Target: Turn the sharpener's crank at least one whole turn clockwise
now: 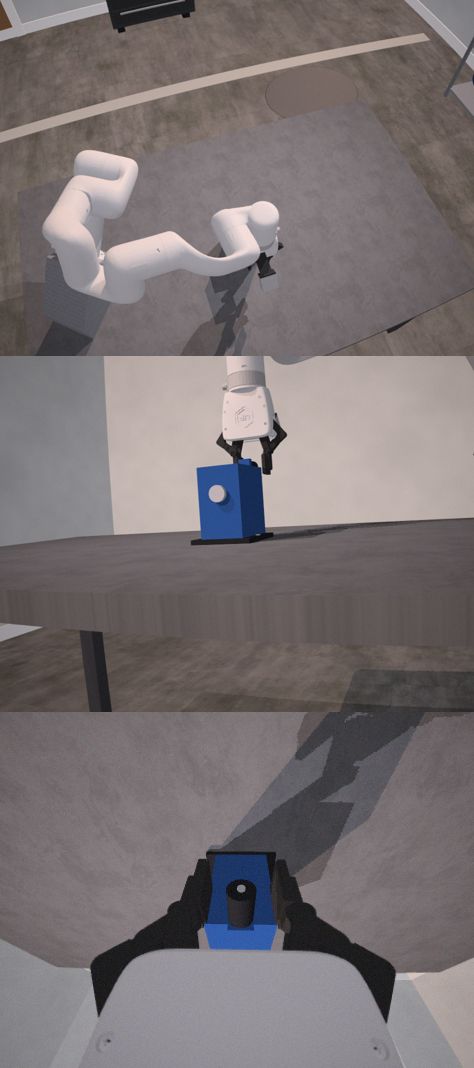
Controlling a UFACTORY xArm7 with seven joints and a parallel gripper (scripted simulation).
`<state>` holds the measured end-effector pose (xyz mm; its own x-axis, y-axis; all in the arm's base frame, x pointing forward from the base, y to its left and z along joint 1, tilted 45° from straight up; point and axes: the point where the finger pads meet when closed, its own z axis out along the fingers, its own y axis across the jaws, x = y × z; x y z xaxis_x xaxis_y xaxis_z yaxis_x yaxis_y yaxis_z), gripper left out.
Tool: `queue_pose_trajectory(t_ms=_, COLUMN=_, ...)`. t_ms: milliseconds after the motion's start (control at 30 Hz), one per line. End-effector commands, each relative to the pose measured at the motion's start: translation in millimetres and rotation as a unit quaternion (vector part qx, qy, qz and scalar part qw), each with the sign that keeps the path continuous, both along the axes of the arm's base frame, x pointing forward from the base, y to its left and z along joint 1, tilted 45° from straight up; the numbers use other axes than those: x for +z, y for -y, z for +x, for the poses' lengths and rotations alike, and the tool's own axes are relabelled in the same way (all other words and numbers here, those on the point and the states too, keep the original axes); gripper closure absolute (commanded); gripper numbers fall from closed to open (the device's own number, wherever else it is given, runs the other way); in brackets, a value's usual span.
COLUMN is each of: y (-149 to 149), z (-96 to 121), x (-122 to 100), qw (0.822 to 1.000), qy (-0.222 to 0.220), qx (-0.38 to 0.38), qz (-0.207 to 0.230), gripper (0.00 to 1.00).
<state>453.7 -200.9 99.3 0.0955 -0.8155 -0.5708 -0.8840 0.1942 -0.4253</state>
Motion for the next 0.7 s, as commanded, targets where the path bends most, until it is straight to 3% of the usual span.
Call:
queue_pose_trajectory(t_ms=0, y=1.9, z=0.0, x=1.4, qw=1.000, qy=0.001, qx=-0.002, qz=-0.001, gripper=0.46)
queue_pose_trajectory(t_ms=300, y=1.9, z=0.0, x=1.4, qw=1.000, qy=0.001, qx=-0.002, qz=-0.001, gripper=0.46)
queue_pose_trajectory(t_ms=333, y=1.9, z=0.0, x=1.4, qw=1.000, qy=0.001, qx=-0.002, qz=-0.001, gripper=1.00)
queue_pose_trajectory(t_ms=667, y=1.9, z=0.0, x=1.4, qw=1.000, qy=0.001, qx=-0.002, qz=-0.001, gripper=1.00)
